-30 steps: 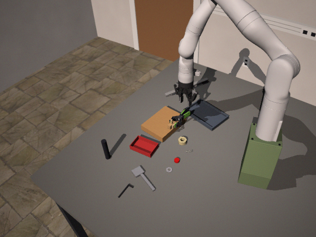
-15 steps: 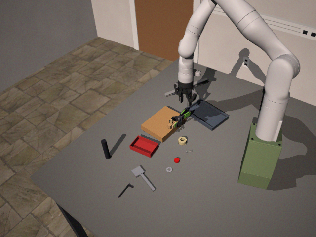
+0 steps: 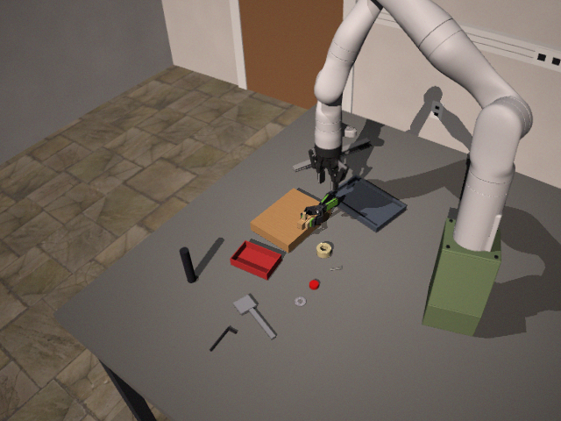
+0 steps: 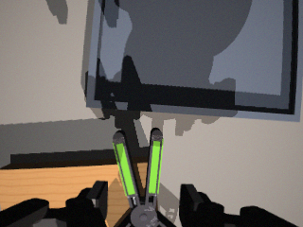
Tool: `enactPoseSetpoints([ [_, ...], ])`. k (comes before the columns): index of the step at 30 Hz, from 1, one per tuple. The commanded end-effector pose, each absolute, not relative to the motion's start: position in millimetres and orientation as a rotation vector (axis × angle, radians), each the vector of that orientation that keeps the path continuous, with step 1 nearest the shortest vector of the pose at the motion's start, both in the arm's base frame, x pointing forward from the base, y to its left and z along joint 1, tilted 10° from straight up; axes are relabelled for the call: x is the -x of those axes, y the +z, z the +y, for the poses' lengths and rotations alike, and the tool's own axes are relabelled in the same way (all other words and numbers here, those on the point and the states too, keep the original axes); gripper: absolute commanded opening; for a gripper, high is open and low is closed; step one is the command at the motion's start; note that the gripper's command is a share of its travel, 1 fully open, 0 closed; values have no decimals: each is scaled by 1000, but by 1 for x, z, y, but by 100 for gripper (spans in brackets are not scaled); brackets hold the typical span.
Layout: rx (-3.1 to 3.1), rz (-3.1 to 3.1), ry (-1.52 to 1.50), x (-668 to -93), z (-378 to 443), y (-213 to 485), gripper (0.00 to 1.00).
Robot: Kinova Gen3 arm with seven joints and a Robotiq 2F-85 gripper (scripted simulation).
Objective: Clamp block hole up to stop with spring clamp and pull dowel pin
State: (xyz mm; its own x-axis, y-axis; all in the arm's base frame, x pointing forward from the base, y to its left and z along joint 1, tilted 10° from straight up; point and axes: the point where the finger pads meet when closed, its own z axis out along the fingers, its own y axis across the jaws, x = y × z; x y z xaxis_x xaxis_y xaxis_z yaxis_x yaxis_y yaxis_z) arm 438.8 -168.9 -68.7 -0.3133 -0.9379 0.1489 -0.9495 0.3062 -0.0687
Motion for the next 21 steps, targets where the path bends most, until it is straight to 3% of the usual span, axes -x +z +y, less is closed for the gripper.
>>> enactPoseSetpoints([
  [1,-1735,-2515,223,-440,-166,-68,54],
  [21,-1293,-2783,230,-442,-143,-70,54],
])
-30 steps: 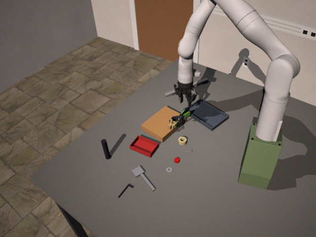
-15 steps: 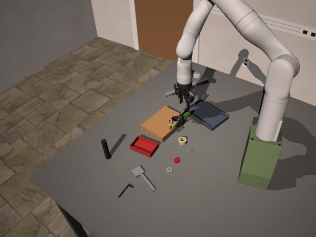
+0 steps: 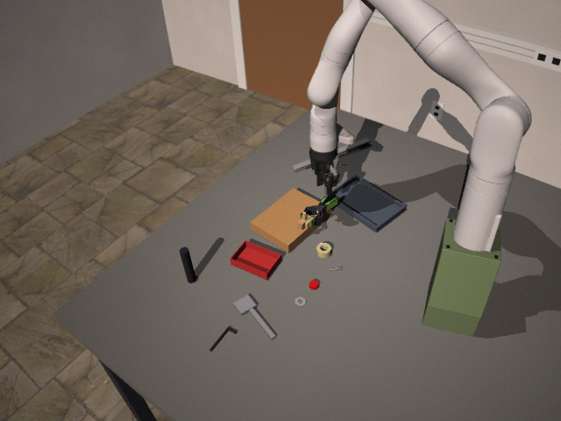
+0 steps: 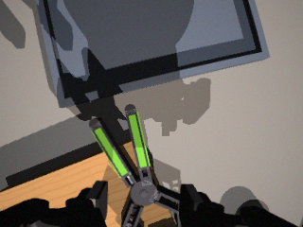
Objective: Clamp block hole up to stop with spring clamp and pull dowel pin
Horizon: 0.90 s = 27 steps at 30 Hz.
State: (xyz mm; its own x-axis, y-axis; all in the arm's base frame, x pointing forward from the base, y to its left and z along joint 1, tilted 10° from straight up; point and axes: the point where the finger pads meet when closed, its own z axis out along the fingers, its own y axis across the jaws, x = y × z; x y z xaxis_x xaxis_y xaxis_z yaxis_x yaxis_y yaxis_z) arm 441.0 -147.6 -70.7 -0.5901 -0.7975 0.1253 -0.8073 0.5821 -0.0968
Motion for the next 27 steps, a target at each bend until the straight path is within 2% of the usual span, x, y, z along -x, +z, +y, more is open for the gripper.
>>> enactPoseSetpoints([
  [1,-1261,-2799,230,-443,-142,-70,54],
  [27,-481,-3073,252,-451,-105,-71,54],
])
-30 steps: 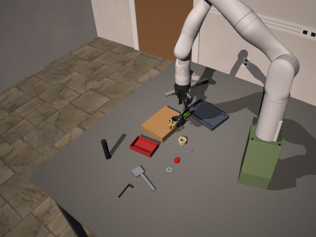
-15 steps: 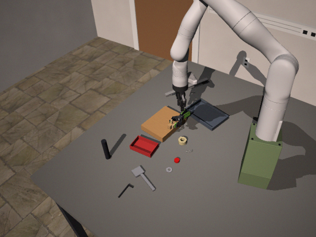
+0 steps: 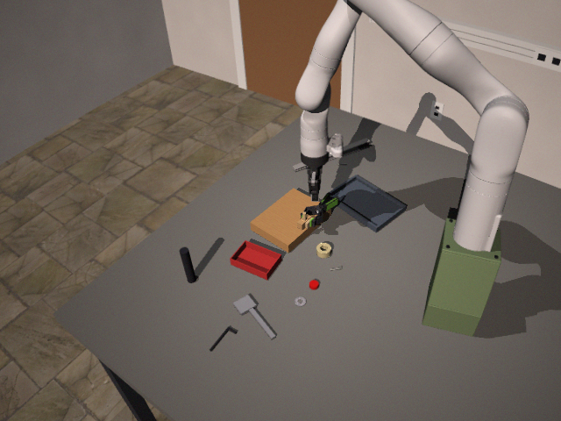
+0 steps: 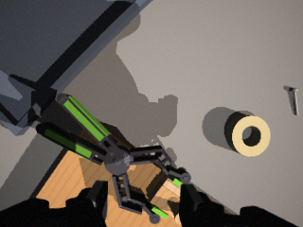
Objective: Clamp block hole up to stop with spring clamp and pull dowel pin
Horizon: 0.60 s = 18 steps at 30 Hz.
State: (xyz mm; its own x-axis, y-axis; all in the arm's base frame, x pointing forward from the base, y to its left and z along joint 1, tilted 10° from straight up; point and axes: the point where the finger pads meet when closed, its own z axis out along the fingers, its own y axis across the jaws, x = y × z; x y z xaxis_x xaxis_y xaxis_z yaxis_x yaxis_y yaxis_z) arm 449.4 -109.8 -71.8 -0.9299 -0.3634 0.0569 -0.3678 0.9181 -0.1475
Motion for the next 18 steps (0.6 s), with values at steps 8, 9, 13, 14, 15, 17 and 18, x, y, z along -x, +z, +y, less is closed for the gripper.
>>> enactPoseSetpoints([
  [8,-214,-3123,257,-456,-93,-71,54],
  [9,-183,-3127,258,-456,-92,-71,54],
  [13,-124,-3135,258,-457,-89,-70,54],
  [14,-96,-3138,259,-457,-88,-70,54],
  [15,-68,-3141,259,-458,-87,-70,54],
  [17,-16,-3147,259,-459,-84,-70,54],
  [18,9,-3149,259,-459,-83,-70,54],
])
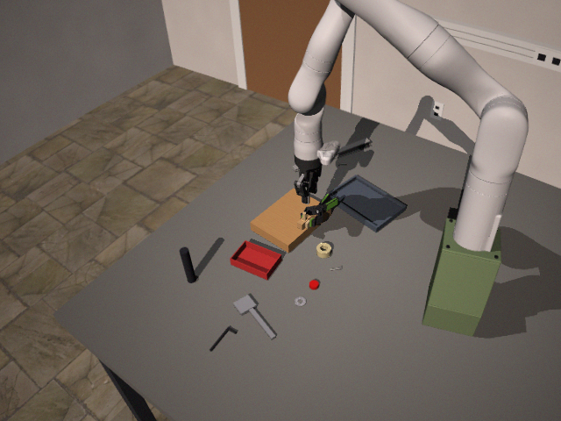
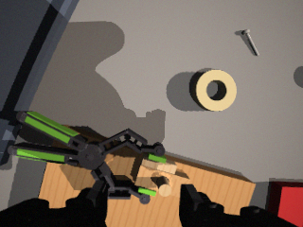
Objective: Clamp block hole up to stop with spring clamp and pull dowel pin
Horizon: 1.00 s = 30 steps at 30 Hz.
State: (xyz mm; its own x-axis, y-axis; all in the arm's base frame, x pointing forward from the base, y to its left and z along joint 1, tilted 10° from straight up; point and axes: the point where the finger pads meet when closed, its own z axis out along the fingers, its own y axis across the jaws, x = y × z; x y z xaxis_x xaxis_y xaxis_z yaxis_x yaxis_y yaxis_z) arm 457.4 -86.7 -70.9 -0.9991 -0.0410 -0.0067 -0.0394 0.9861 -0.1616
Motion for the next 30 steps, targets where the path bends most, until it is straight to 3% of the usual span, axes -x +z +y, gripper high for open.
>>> enactPoseSetpoints([
  [1,-33,3111,-256,-460,-82,-70,54],
  [30,-312,3069,-249,-465,-69,-69,54],
])
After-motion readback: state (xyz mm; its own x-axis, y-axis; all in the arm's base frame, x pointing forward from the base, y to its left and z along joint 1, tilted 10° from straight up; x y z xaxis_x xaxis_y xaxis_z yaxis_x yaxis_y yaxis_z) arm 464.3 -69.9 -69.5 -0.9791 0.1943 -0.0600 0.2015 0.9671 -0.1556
